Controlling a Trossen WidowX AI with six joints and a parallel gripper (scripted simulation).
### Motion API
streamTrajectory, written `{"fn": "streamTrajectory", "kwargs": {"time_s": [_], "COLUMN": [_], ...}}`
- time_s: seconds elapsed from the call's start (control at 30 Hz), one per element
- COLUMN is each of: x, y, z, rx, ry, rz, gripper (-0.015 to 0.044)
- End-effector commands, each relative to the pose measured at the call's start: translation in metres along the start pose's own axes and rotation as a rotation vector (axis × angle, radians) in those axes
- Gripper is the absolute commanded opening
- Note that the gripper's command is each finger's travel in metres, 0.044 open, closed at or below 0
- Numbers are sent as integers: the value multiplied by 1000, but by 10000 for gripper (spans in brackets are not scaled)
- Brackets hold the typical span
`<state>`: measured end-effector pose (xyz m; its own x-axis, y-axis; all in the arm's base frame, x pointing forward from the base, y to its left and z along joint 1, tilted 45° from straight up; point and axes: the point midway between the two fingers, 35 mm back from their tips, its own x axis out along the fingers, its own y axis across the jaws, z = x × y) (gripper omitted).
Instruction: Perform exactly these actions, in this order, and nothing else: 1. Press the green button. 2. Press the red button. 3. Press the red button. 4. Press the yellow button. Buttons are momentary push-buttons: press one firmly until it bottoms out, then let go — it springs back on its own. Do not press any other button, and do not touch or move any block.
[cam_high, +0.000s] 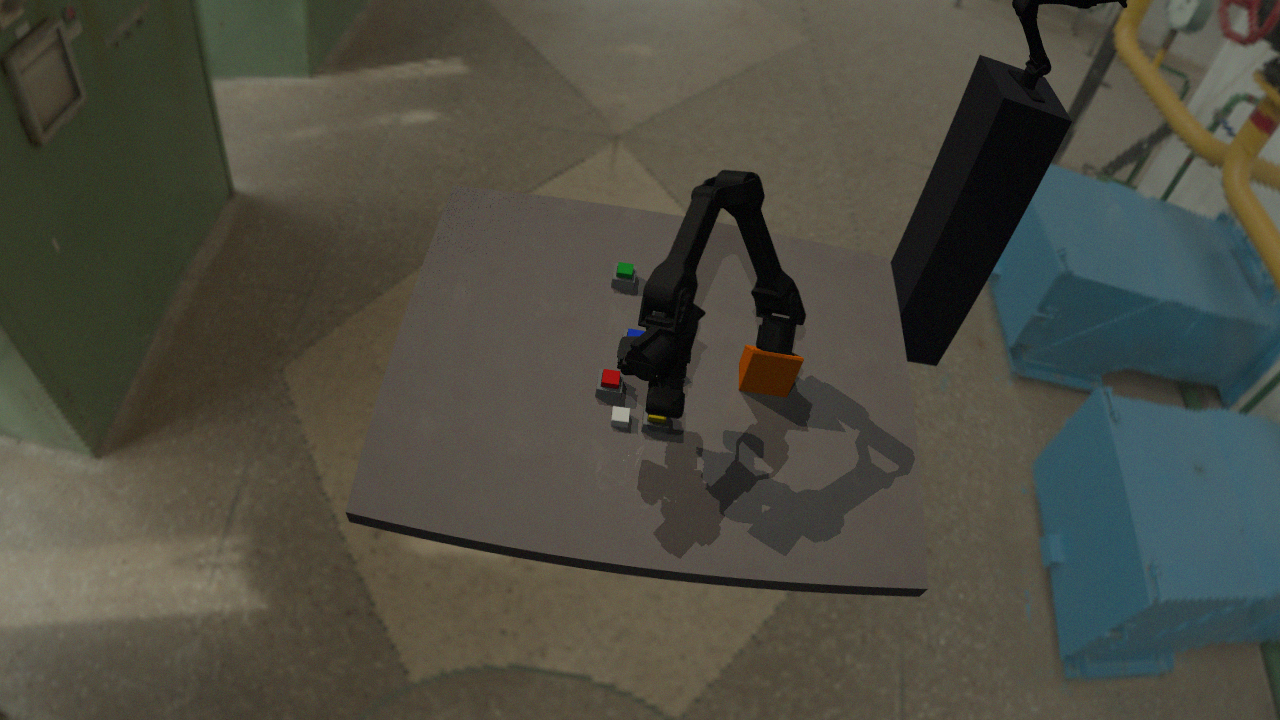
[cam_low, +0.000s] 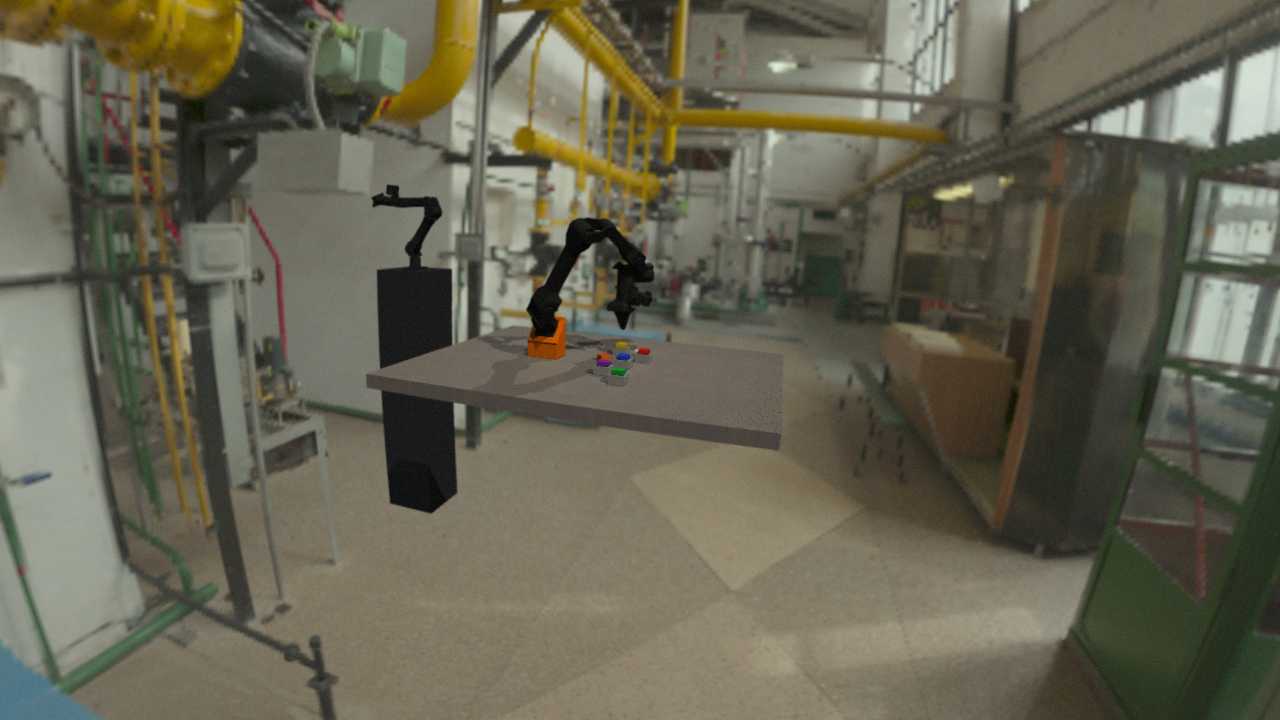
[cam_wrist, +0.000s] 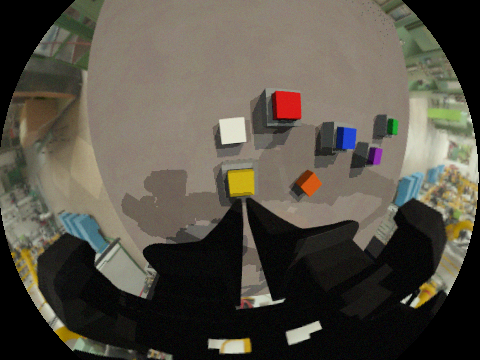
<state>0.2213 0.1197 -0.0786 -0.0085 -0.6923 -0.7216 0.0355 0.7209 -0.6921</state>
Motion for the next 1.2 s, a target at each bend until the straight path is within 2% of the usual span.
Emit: {"fn": "streamTrajectory", "kwargs": {"time_s": [0.0,0.73,1.17], "x": [20,52,53], "y": [-2,-2,-2], "z": [-3,-3,-3], "rx": [-5,-4,-4], "ry": [-1,-1,-1], "rz": [-7,-8,-8], "gripper": [20,20,20]}}
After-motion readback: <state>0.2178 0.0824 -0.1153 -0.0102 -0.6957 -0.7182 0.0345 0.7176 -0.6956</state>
